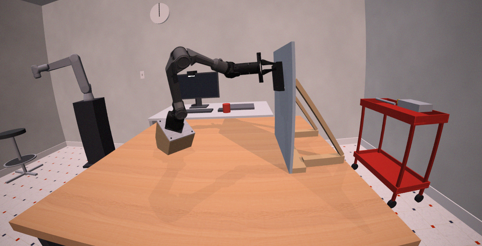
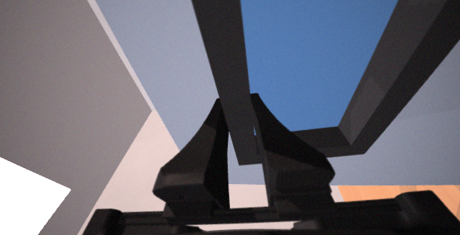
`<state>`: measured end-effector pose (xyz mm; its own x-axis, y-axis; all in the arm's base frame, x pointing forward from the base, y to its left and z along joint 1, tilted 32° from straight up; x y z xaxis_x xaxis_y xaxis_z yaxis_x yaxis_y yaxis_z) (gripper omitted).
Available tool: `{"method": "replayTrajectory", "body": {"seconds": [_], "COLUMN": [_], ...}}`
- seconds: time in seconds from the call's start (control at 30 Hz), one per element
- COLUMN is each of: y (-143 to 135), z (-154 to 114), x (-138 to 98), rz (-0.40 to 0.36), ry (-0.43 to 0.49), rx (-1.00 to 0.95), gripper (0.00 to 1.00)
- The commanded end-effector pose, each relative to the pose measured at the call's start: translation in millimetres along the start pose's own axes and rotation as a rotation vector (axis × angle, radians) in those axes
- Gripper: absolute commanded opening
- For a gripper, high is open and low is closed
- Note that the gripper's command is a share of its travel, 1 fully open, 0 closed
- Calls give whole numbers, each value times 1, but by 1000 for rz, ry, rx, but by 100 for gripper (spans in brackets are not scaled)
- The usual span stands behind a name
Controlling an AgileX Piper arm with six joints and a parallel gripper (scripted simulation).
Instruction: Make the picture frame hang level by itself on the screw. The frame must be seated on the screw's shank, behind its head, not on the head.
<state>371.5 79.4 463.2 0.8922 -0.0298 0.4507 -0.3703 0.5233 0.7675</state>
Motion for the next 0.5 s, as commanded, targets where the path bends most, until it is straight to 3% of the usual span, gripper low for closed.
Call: {"method": "replayTrajectory", "body": {"seconds": [0.0, 0.47], "y": [5, 5], "z": [4, 6], "x": [0, 0], "rz": [12, 12], "ry": [-7, -10], "rx": [11, 56], "gripper": [0, 0]}}
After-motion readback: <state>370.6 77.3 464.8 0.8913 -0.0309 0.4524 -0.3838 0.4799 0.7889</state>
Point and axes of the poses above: the point where the finger pads meet when closed, its own x axis out along the fingers, its own y axis across the jaws, z = x × y, the point moved 1 cm from there along -x, back along the fingers, and after that the axes turned 2 degrees about -x, right-handed, at the moved point
